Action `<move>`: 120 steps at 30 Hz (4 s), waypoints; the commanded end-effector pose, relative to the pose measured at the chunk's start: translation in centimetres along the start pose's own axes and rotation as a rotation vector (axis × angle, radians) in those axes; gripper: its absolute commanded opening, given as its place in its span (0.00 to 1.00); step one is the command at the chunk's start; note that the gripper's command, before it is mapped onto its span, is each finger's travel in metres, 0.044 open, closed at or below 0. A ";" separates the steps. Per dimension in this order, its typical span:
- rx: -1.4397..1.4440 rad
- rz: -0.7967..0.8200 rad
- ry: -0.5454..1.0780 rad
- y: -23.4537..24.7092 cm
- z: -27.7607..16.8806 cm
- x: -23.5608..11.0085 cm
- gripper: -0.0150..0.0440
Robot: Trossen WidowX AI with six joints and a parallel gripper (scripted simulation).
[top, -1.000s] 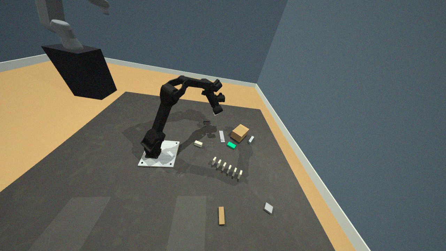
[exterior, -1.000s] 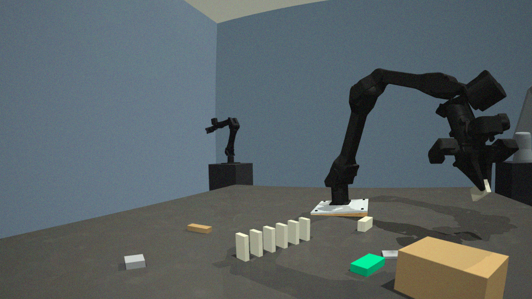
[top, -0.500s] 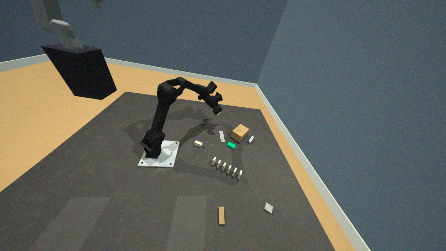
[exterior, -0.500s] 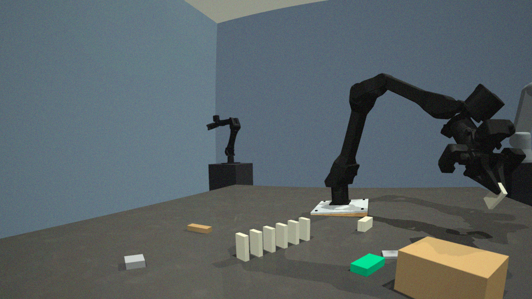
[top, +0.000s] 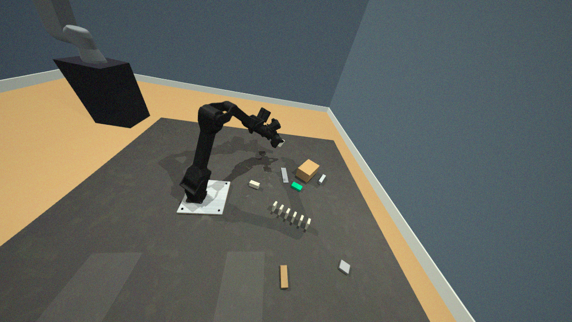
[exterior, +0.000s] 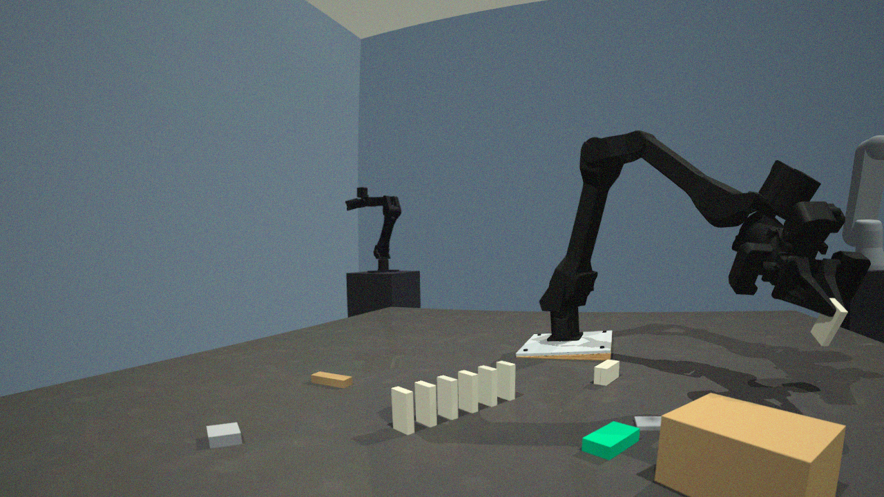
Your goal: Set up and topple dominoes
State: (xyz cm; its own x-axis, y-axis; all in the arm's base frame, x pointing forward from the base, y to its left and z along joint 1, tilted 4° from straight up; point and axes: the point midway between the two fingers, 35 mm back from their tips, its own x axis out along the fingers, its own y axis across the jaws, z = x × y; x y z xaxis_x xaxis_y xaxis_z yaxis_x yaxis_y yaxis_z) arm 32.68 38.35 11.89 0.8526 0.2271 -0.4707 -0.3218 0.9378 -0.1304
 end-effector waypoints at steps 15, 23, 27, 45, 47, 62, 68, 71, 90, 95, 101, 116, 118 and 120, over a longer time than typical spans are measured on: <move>0.017 -0.075 -0.243 -1.0 -0.9 -2.9 0.30; 0.044 -0.119 -0.333 -2.1 -1.6 -4.8 0.30; 0.061 -0.143 -0.373 -2.9 -2.1 -5.8 0.30; 0.149 -0.241 -0.487 -6.9 -4.3 -10.2 0.30; 0.149 -0.241 -0.487 -6.9 -4.3 -10.2 0.30; 0.150 -0.240 -0.485 -6.8 -4.5 -10.0 0.30; 0.153 -0.240 -0.471 -6.4 -6.2 -8.7 0.30; 0.155 -0.240 -0.463 -6.3 -7.1 -8.1 0.30; 0.164 -0.243 -0.413 -6.1 -13.3 -4.6 0.30; 0.167 -0.243 -0.410 -6.2 -13.8 -4.3 0.30; 0.167 -0.243 -0.410 -6.2 -13.8 -4.3 0.30; 0.167 -0.243 -0.410 -6.2 -13.8 -4.3 0.84; 0.167 -0.243 -0.410 -6.2 -13.8 -4.3 0.92; 0.166 -0.243 -0.410 -6.2 -13.6 -4.4 1.00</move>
State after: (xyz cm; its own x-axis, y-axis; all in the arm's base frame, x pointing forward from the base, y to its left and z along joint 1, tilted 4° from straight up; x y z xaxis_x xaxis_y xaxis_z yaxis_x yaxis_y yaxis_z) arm 25.28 27.91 2.83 0.9974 0.0446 -0.0567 -0.0470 0.9980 -0.0412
